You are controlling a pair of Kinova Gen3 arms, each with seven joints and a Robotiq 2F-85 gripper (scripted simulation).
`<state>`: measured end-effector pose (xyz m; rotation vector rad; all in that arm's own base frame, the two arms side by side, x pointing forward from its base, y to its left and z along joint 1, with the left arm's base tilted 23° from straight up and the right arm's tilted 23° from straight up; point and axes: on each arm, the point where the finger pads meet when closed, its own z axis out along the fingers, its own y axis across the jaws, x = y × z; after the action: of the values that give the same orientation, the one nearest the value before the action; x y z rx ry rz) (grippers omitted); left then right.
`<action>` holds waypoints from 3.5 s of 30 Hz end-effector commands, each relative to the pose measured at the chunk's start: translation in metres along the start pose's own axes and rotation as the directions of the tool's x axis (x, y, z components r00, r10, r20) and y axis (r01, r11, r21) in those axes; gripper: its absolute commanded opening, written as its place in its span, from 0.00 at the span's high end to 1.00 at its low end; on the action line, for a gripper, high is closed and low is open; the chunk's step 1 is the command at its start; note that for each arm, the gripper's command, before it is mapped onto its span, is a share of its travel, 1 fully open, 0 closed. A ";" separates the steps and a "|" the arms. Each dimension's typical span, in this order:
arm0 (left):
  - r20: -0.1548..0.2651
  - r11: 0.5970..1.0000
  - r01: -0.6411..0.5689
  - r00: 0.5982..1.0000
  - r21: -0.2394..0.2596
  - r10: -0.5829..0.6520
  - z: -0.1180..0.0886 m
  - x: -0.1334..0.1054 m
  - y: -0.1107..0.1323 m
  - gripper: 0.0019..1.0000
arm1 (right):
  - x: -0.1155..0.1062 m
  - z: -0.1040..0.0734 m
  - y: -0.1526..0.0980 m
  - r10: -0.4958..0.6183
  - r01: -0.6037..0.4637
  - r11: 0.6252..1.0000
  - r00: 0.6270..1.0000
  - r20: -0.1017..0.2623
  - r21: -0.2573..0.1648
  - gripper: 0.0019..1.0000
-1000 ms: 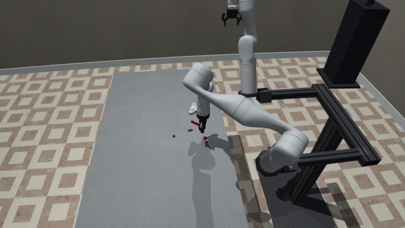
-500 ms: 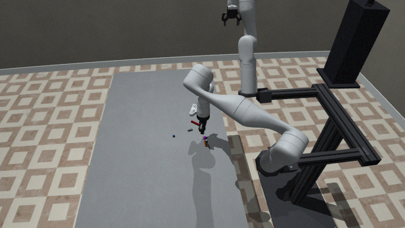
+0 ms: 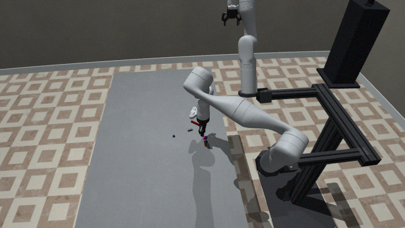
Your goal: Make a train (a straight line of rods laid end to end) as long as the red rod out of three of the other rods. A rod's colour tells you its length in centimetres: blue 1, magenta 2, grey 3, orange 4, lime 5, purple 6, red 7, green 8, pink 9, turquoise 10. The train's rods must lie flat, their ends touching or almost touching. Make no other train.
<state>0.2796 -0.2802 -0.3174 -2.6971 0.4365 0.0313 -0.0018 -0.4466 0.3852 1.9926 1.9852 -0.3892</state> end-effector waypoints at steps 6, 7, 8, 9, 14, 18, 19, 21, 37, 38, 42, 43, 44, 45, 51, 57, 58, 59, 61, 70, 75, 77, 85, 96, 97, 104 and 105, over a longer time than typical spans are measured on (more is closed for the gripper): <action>-0.001 1.000 0.000 1.000 -0.001 0.000 0.010 0.001 0.000 0.63 | 0.000 -0.001 0.000 0.000 0.000 1.000 1.000 0.001 0.000 0.00; -0.001 1.000 0.000 1.000 -0.001 0.000 0.011 0.001 0.000 0.63 | 0.000 -0.001 0.000 0.000 0.000 1.000 1.000 0.001 0.000 0.00; -0.001 1.000 0.000 1.000 -0.001 0.000 0.012 0.001 0.000 0.63 | 0.000 -0.001 0.000 0.000 0.000 1.000 1.000 0.001 0.000 0.00; -0.001 1.000 0.000 1.000 -0.001 0.000 0.013 0.001 0.000 0.63 | 0.000 -0.001 0.000 0.000 0.000 1.000 1.000 0.001 0.000 0.00; -0.001 1.000 0.000 1.000 -0.001 0.000 0.017 0.001 0.000 0.63 | 0.000 -0.001 0.000 0.000 0.000 1.000 1.000 0.001 0.000 0.00; -0.001 1.000 0.000 1.000 -0.001 0.000 0.018 0.001 0.000 0.63 | 0.000 -0.001 0.000 0.000 0.000 1.000 1.000 0.001 0.000 0.00; -0.001 1.000 0.000 1.000 -0.001 0.000 0.018 0.001 0.000 0.63 | 0.000 -0.001 0.000 0.000 0.000 1.000 1.000 0.001 0.000 0.00; -0.001 1.000 0.000 1.000 -0.001 0.000 0.019 0.001 0.000 0.63 | 0.000 -0.001 0.000 0.000 0.000 1.000 1.000 0.001 0.000 0.00; -0.001 1.000 0.000 1.000 -0.001 0.000 0.019 0.001 0.000 0.63 | 0.000 -0.001 0.000 0.000 0.000 1.000 1.000 0.001 0.000 0.00; -0.001 1.000 0.000 1.000 -0.001 0.000 0.019 0.001 0.000 0.63 | 0.000 -0.001 0.000 0.000 0.000 1.000 1.000 0.001 0.000 0.00; -0.001 1.000 0.000 1.000 -0.001 0.000 0.020 0.001 0.000 0.63 | 0.000 -0.001 0.000 0.000 0.000 1.000 1.000 0.001 0.000 0.00; -0.001 1.000 0.000 1.000 -0.001 0.000 0.020 0.001 0.000 0.63 | 0.000 -0.001 0.000 0.000 0.000 1.000 1.000 0.001 0.000 0.00; -0.001 1.000 0.000 1.000 -0.001 0.000 0.020 0.001 0.000 0.63 | 0.000 -0.001 0.000 0.000 0.000 1.000 1.000 0.001 0.000 0.00; -0.001 1.000 0.000 1.000 -0.001 0.000 0.021 0.001 0.000 0.63 | 0.000 -0.001 0.000 0.000 0.000 1.000 1.000 0.001 0.000 0.00; -0.001 1.000 0.000 1.000 -0.001 0.000 0.024 0.001 0.000 0.63 | 0.000 -0.001 0.000 0.000 0.000 1.000 1.000 0.001 0.000 0.00; -0.001 1.000 0.000 1.000 -0.001 0.000 0.029 0.001 0.000 0.63 | 0.000 -0.001 0.000 0.000 0.000 1.000 1.000 0.001 0.000 0.00; -0.001 1.000 0.000 1.000 -0.001 0.000 0.030 0.001 0.000 0.63 | 0.000 -0.001 0.000 0.000 0.000 1.000 1.000 0.001 0.000 0.00; -0.001 1.000 0.000 1.000 -0.001 0.000 0.031 0.001 0.000 0.63 | 0.000 -0.001 0.000 0.000 0.000 1.000 1.000 0.001 0.000 0.00; -0.001 1.000 0.000 1.000 -0.001 0.000 0.032 0.001 0.000 0.63 | 0.000 -0.001 0.000 0.000 0.000 1.000 1.000 0.001 0.000 0.00; -0.001 1.000 0.000 1.000 -0.001 0.000 0.034 0.001 0.000 0.63 | 0.000 -0.001 0.000 0.000 0.000 1.000 1.000 0.001 0.000 0.00; -0.001 1.000 0.000 1.000 -0.001 0.000 0.034 0.001 0.000 0.63 | 0.000 -0.001 0.000 0.000 0.000 1.000 1.000 0.001 0.000 0.00; -0.001 1.000 0.000 1.000 -0.001 0.000 0.034 0.001 0.000 0.63 | 0.000 -0.001 0.000 0.000 0.000 1.000 1.000 0.001 0.000 0.00; -0.001 1.000 0.000 1.000 -0.001 0.000 0.034 0.001 0.000 0.63 | 0.000 -0.001 0.000 0.000 0.000 1.000 1.000 0.001 0.000 0.00; -0.001 1.000 0.000 1.000 -0.001 0.000 0.034 0.001 0.000 0.63 | 0.000 -0.001 0.000 0.000 0.000 1.000 1.000 0.001 0.000 0.00; -0.001 1.000 0.000 1.000 -0.001 0.000 0.034 0.001 0.000 0.63 | 0.000 -0.001 0.000 0.000 0.000 1.000 1.000 0.001 0.000 0.00; -0.001 1.000 0.000 1.000 -0.001 0.000 0.034 0.001 0.000 0.63 | 0.000 -0.001 0.000 0.000 0.000 1.000 1.000 0.001 0.000 0.00; -0.001 1.000 0.000 1.000 -0.001 0.000 0.034 0.001 0.000 0.63 | 0.000 -0.001 0.000 0.000 0.000 1.000 1.000 0.001 0.000 0.00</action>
<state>0.2812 -0.2665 -0.3491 -2.6971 0.4365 0.0313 -0.0018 -0.4466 0.3852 1.9926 1.9852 -0.3892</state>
